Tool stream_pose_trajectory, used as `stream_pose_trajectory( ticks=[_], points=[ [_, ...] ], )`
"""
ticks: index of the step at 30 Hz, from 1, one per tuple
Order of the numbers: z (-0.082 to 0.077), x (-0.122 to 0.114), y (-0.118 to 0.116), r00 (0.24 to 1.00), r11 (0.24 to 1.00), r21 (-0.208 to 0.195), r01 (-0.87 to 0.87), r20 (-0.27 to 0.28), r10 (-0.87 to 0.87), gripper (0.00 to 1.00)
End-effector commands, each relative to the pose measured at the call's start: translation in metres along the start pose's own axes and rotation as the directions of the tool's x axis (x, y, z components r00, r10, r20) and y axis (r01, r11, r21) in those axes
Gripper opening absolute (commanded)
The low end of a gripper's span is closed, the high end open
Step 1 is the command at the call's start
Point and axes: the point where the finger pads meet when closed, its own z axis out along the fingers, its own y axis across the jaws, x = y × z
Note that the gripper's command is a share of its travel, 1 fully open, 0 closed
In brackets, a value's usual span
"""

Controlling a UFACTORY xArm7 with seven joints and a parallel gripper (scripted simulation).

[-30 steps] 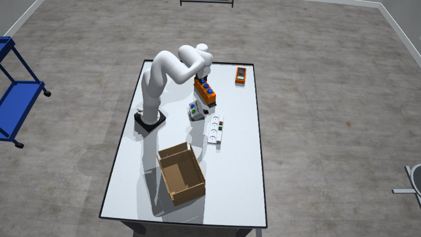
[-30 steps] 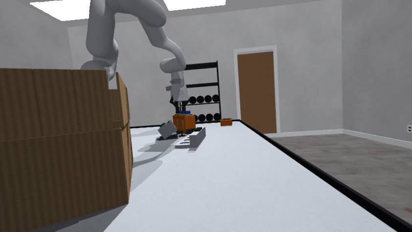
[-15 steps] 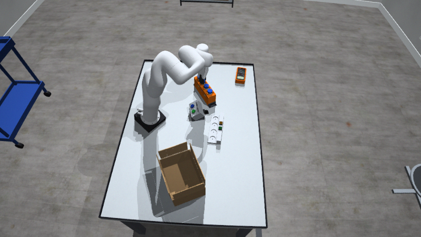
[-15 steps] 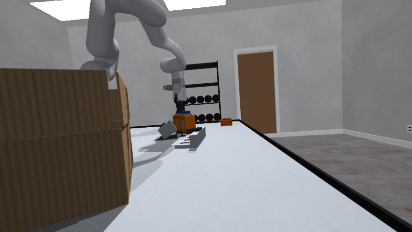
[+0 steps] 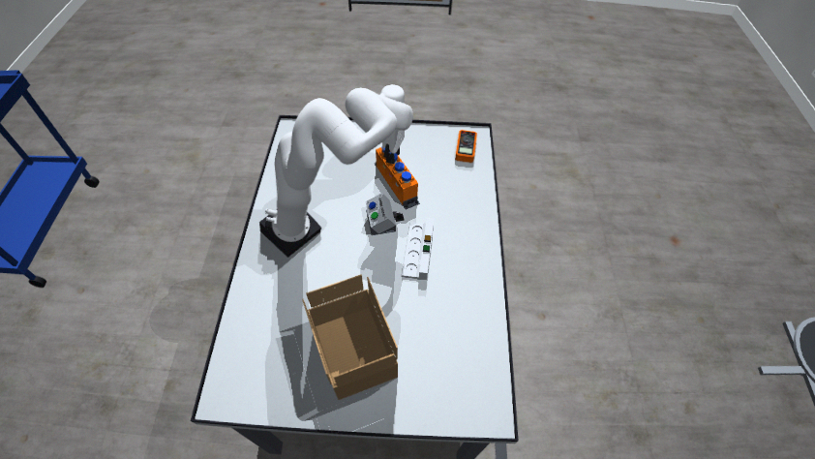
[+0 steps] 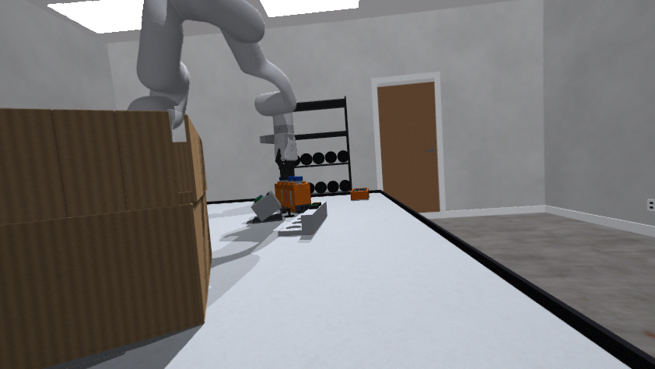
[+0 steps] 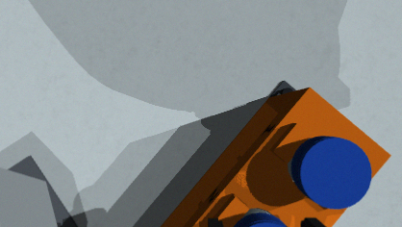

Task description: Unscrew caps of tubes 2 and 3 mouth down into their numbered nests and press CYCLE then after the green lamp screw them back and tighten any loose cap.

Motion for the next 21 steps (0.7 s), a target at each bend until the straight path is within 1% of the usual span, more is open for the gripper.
stream_pose_trajectory(
  ticks=[1, 4, 7, 10, 13, 15, 17, 19, 21],
  points=[
    [-0.0019, -0.0004, 0.0017, 0.968, 0.968, -0.005, -0.252, 0.004, 0.252, 0.46],
    [-0.0018, -0.0004, 0.0018, 0.911, 0.911, -0.006, -0.412, 0.002, 0.412, 0.46],
    [-0.0018, -0.0004, 0.0018, 0.825, 0.825, -0.006, -0.565, 0.0, 0.565, 0.46],
    [-0.0018, -0.0004, 0.0018, 0.716, 0.716, -0.006, -0.698, -0.001, 0.698, 0.46],
    [-0.0018, -0.0004, 0.0018, 0.587, 0.587, -0.006, -0.809, -0.002, 0.809, 0.46],
    [-0.0018, -0.0004, 0.0018, 0.587, 0.587, -0.006, -0.809, -0.002, 0.809, 0.46],
    [-0.0018, -0.0004, 0.0018, 0.426, 0.426, -0.007, -0.904, -0.002, 0.904, 0.46],
    [-0.0018, -0.0003, 0.0018, 0.341, 0.341, -0.005, -0.94, -0.004, 0.94, 0.46],
    [-0.0019, -0.0003, 0.0018, 0.237, 0.237, -0.004, -0.971, -0.004, 0.971, 0.46]
  ],
)
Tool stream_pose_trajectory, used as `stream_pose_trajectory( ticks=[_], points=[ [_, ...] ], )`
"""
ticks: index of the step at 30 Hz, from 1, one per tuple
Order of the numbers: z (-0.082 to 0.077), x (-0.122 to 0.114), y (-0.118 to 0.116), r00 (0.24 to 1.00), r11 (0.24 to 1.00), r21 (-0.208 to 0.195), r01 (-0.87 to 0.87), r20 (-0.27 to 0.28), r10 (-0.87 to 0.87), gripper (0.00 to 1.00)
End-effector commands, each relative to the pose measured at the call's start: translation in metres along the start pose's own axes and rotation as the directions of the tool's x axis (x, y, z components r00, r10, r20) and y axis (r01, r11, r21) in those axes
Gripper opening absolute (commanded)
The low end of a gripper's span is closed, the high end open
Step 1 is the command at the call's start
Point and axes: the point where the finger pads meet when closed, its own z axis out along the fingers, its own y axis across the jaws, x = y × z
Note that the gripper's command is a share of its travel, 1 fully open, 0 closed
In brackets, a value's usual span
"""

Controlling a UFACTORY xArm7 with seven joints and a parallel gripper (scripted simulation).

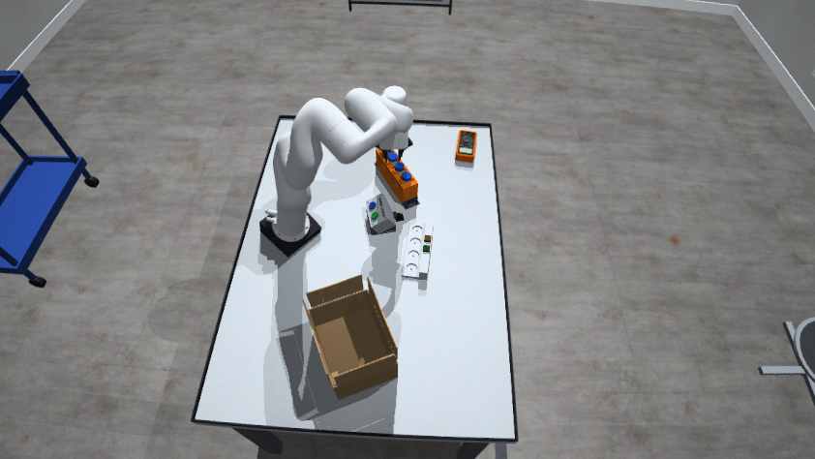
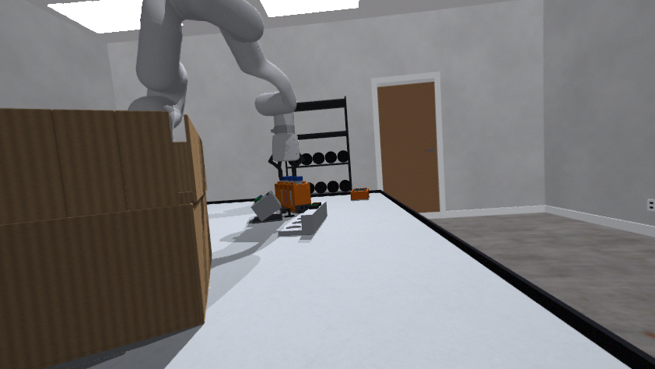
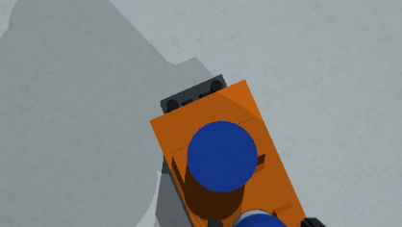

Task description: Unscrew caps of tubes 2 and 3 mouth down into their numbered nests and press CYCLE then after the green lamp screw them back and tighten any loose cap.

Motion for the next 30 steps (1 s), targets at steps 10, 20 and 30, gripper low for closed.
stream_pose_trajectory(
  ticks=[10, 20, 30],
  points=[
    [-0.0019, 0.0014, 0.0011, 0.929, 0.928, -0.034, -0.371, 0.011, 0.371, 0.46],
    [-0.0019, 0.0015, 0.0011, 0.929, 0.928, -0.034, -0.371, 0.011, 0.371, 0.0],
    [-0.0019, 0.0016, 0.0011, 0.984, 0.983, -0.031, -0.179, 0.017, 0.179, 0.0]
  ],
)
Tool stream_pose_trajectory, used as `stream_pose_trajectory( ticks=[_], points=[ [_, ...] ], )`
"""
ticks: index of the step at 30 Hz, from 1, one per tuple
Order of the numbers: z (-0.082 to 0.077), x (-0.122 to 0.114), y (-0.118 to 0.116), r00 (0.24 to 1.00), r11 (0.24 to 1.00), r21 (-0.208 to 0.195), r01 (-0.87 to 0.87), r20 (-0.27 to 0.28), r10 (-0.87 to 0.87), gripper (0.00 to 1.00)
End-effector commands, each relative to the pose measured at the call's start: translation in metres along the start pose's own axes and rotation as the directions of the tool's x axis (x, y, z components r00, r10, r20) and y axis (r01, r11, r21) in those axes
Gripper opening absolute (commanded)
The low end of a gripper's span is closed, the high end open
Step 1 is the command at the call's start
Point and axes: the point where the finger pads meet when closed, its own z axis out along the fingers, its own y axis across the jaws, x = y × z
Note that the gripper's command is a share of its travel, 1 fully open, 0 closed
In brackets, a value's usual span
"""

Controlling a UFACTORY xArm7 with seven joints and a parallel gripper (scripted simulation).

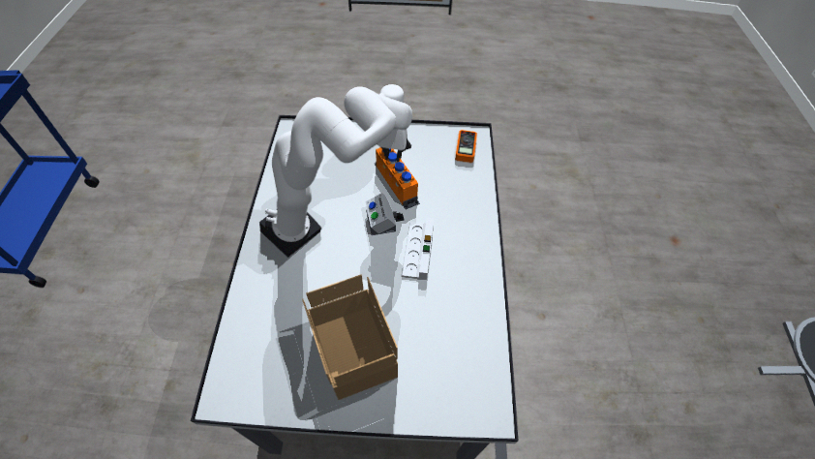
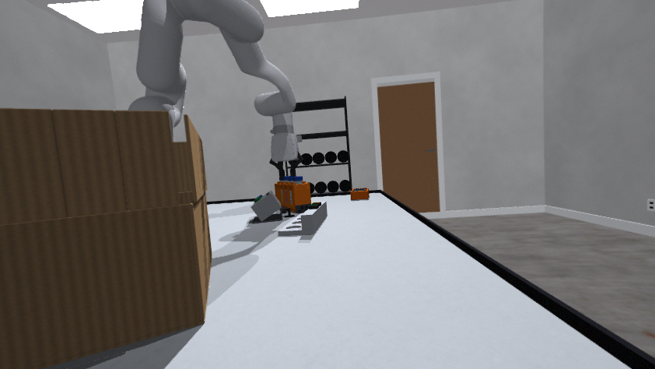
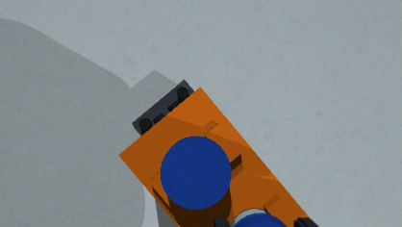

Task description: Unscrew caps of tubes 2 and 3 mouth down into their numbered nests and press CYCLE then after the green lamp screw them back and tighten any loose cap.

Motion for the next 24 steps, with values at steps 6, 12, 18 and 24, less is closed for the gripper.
stream_pose_trajectory(
  ticks=[6, 12, 18, 24],
  points=[
    [-0.0019, 0.0014, 0.0008, 0.919, 0.919, -0.001, 0.395, -0.005, -0.395, 0.0],
    [-0.002, 0.0014, 0.0008, 0.761, 0.761, -0.003, 0.649, -0.004, -0.649, 0.0],
    [-0.0022, 0.0014, 0.0008, 0.617, 0.617, -0.003, 0.787, -0.004, -0.787, 0.0],
    [-0.0023, 0.0014, 0.0008, 0.357, 0.357, -0.004, 0.934, -0.003, -0.934, 0.0]
  ],
)
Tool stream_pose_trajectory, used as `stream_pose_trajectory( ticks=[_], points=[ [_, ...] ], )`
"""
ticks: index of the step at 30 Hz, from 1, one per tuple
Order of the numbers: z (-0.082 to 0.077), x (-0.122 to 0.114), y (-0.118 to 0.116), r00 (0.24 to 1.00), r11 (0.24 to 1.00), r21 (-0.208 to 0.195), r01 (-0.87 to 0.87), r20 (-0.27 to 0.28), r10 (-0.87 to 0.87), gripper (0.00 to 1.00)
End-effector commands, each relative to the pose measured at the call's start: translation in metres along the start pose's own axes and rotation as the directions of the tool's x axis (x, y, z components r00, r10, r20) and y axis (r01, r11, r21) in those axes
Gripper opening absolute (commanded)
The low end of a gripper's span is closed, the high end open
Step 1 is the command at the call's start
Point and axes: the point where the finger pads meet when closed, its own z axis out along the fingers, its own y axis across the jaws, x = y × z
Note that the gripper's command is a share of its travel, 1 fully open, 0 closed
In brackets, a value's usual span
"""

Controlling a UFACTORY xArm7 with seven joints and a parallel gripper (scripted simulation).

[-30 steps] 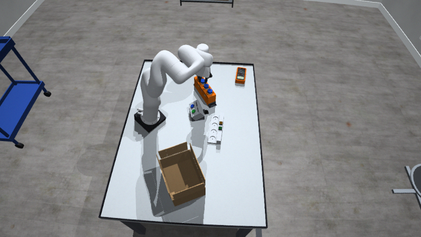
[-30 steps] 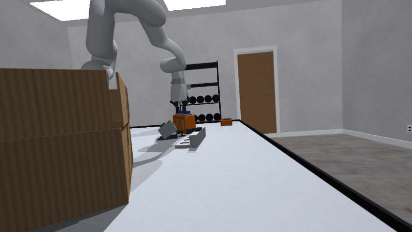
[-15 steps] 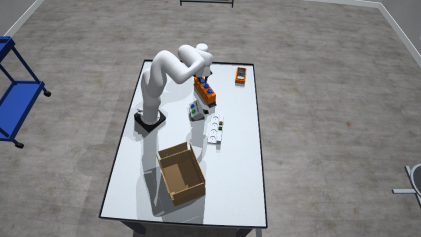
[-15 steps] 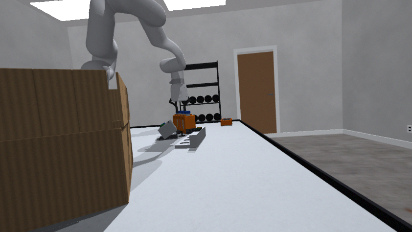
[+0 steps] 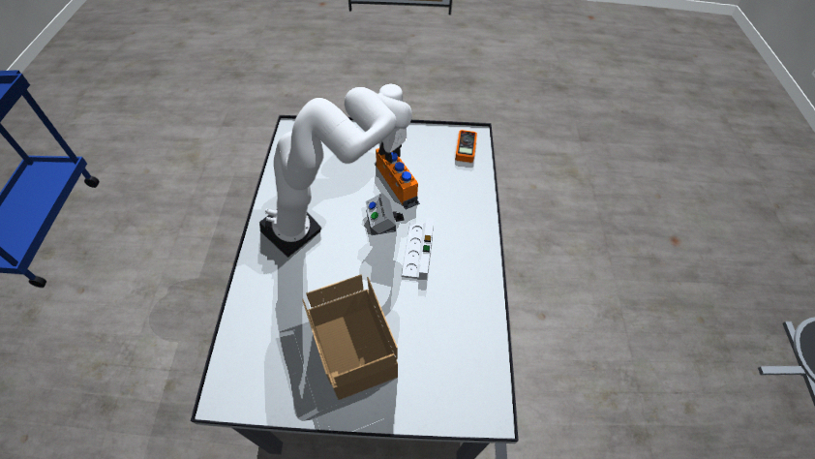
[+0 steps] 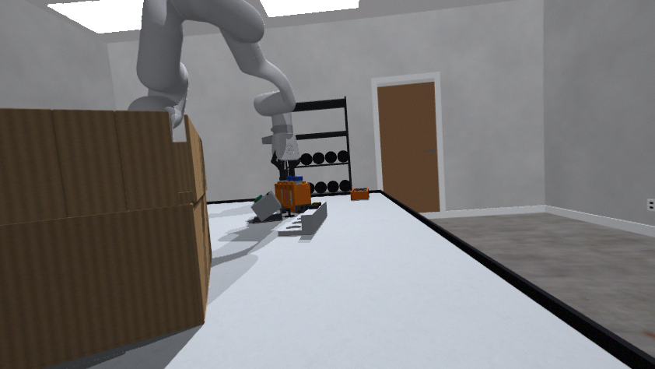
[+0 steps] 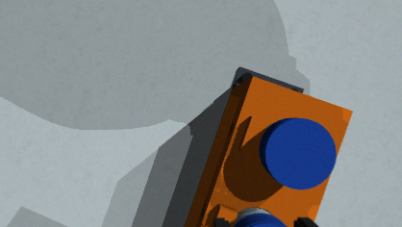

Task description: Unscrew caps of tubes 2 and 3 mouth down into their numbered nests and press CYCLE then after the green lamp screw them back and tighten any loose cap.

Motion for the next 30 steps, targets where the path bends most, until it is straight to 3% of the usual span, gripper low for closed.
stream_pose_trajectory(
  ticks=[1, 5, 11, 12, 22, 25, 30],
  points=[
    [-0.0017, -0.0002, 0.0016, 0.974, 0.975, -0.003, 0.224, -0.018, -0.224, 0.0],
    [-0.0018, -0.0002, 0.0016, 0.91, 0.911, -0.007, 0.413, -0.018, -0.413, 0.0],
    [-0.0018, -0.0002, 0.0016, 0.902, 0.902, -0.007, 0.432, -0.017, -0.432, 0.0],
    [-0.0019, -0.0002, 0.0016, 0.902, 0.902, -0.007, 0.432, -0.017, -0.432, 0.46],
    [-0.0019, -0.0002, 0.0016, 0.902, 0.902, -0.007, 0.432, -0.017, -0.432, 0.46],
    [-0.0018, -0.0002, 0.0015, 0.934, 0.935, -0.005, 0.356, -0.018, -0.356, 0.46],
    [-0.0018, -0.0002, 0.0016, 1.0, 1.0, 0.001, 0.001, -0.019, -0.001, 0.46]
  ],
)
